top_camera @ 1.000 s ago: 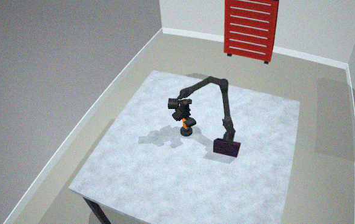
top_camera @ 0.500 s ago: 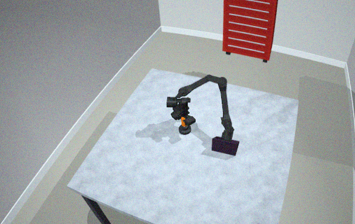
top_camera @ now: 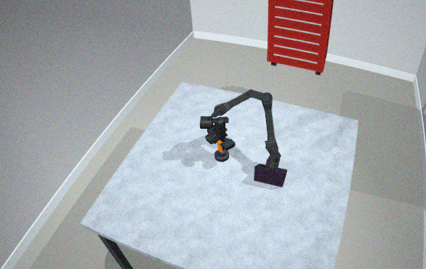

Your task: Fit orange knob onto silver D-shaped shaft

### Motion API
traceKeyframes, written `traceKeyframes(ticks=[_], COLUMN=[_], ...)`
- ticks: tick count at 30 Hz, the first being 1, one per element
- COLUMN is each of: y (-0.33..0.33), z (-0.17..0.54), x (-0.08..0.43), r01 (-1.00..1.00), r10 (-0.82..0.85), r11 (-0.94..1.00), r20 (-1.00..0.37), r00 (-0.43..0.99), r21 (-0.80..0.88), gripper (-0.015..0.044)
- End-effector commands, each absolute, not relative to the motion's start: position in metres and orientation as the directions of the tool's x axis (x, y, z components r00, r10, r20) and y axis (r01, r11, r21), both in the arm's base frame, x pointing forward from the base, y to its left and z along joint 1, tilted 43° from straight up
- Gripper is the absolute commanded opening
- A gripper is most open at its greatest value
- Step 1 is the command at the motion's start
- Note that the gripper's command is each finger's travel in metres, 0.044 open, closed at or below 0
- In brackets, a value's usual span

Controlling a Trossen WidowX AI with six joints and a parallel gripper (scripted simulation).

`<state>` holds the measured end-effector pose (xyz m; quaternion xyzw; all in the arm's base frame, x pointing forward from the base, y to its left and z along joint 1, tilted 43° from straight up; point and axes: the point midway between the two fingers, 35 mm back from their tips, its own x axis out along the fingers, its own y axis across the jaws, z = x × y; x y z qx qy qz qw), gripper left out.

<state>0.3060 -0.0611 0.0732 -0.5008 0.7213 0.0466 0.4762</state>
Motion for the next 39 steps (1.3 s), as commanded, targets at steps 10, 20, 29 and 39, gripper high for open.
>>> traceKeyframes(ticks=[10,20,29,39], y=[-0.0619,-0.0635,-0.0610,-0.0620], z=[0.0728,0.0712,0.0747,0.0742], x=[0.3078,0.3063,0.3068,0.3083], r01=[-0.874,-0.874,-0.874,-0.956], r10=[-0.679,-0.679,-0.679,-0.679], r11=[0.380,0.380,0.380,0.241], r20=[-0.733,-0.733,-0.733,-0.733], r00=[-0.042,-0.042,-0.042,-0.042], r21=[-0.302,-0.302,-0.302,-0.169], gripper=[0.0000,0.0000,0.0000,0.0000])
